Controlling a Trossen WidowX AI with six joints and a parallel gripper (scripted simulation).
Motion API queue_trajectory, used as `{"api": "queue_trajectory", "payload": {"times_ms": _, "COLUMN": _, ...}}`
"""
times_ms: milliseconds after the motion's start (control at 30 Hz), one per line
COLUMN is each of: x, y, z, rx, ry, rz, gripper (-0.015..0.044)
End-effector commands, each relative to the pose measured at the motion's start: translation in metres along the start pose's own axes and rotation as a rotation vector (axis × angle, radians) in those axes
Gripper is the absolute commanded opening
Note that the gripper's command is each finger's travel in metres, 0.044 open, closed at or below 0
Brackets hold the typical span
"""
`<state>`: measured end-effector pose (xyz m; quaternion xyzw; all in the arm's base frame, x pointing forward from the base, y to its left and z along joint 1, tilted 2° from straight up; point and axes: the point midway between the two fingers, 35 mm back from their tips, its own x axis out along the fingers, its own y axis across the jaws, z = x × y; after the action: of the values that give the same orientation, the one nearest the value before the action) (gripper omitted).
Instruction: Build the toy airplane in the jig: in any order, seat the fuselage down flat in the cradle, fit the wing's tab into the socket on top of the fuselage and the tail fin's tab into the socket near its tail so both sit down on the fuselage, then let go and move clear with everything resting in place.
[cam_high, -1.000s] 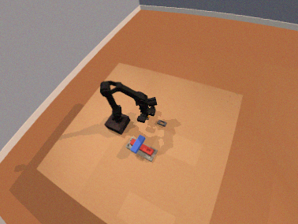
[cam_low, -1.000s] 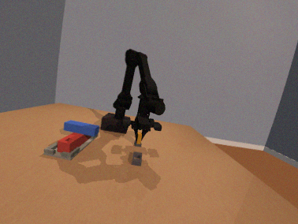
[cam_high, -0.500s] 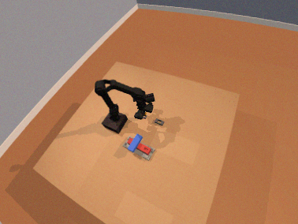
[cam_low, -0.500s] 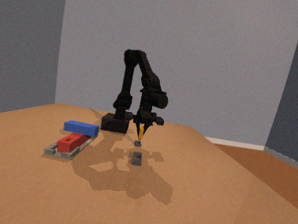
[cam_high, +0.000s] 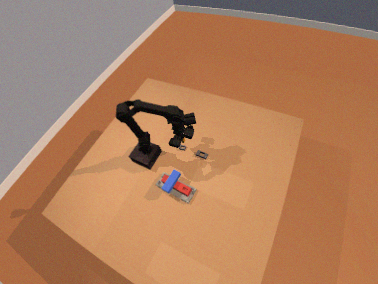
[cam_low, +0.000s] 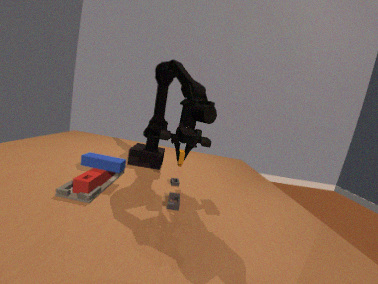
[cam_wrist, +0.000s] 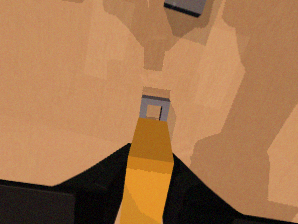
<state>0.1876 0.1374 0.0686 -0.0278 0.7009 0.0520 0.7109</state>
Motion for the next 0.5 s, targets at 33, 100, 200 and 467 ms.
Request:
{"api": "queue_trajectory", "payload": {"times_ms": 33, "x": -0.017, "y": 0.000, "z": 0.000, "rx": -0.004, "ry": -0.008, "rz": 0.005, "gripper": 0.0000}}
{"api": "queue_trajectory", "payload": {"times_ms": 100, "x": -0.023, "y": -0.001, "z": -0.001, "rx": -0.004, "ry": -0.009, "rz": 0.005, "gripper": 0.0000}}
{"api": "queue_trajectory", "payload": {"times_ms": 200, "x": -0.033, "y": -0.001, "z": -0.002, "rx": -0.004, "ry": -0.009, "rz": 0.006, "gripper": 0.0000}}
{"api": "queue_trajectory", "payload": {"times_ms": 467, "x": -0.056, "y": -0.004, "z": -0.007, "rx": -0.004, "ry": -0.009, "rz": 0.006, "gripper": 0.0000}}
